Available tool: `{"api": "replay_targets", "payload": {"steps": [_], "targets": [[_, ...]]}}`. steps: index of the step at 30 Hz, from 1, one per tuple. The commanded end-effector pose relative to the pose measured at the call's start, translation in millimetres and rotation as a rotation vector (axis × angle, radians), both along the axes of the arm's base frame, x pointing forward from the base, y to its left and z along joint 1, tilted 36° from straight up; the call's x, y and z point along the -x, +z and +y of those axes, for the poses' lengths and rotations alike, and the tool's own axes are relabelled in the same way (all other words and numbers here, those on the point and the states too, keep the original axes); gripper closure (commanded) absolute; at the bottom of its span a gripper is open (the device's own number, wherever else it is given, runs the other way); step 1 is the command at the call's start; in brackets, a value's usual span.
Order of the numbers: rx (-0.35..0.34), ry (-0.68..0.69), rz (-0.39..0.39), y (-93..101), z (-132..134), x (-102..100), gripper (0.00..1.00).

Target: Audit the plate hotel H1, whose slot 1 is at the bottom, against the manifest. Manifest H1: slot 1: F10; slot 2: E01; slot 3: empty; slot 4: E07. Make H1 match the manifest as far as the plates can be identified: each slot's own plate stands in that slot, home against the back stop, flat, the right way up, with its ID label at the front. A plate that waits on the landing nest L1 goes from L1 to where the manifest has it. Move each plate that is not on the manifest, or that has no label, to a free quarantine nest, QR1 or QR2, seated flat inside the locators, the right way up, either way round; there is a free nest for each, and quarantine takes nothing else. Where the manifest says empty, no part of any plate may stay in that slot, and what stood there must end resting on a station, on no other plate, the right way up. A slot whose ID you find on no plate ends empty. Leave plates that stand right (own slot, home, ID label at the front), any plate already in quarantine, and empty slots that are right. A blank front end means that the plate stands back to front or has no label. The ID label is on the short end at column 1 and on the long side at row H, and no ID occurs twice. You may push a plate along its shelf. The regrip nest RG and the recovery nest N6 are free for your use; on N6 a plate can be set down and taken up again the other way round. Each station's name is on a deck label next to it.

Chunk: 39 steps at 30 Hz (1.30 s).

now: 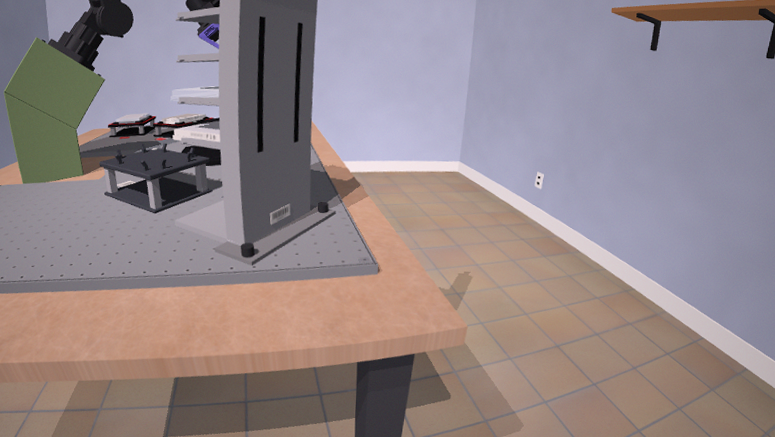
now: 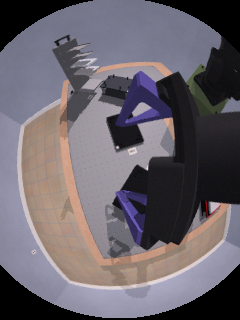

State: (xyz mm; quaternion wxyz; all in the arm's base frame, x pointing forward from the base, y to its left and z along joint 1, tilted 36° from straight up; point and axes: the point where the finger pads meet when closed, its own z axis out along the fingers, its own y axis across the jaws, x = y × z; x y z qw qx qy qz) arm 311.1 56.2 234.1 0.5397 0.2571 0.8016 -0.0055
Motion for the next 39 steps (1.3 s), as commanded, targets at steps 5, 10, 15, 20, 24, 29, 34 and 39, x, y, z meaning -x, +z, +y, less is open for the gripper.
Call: {"api": "replay_targets", "payload": {"steps": [5,10,15,20,24,29,34,39], "targets": [[-0.134,-0.082,-0.073,27.1,9,-8,0.0],[-0.175,-0.132,-0.088,26.3,10,-8,0.0],[-0.225,-0.194,-0.106,25.4,10,-8,0.0],[-0.276,-0.256,-0.124,24.5,10,-8,0.0],[-0.296,-0.283,-0.132,24.1,9,-8,0.0],[-0.333,-0.335,-0.148,8.9,-8,-1,0.0],[-0.313,-0.326,-0.142,4.8,-24,0,0.0],[-0.312,-0.326,-0.144,1.5,-37,0,0.0]]}}
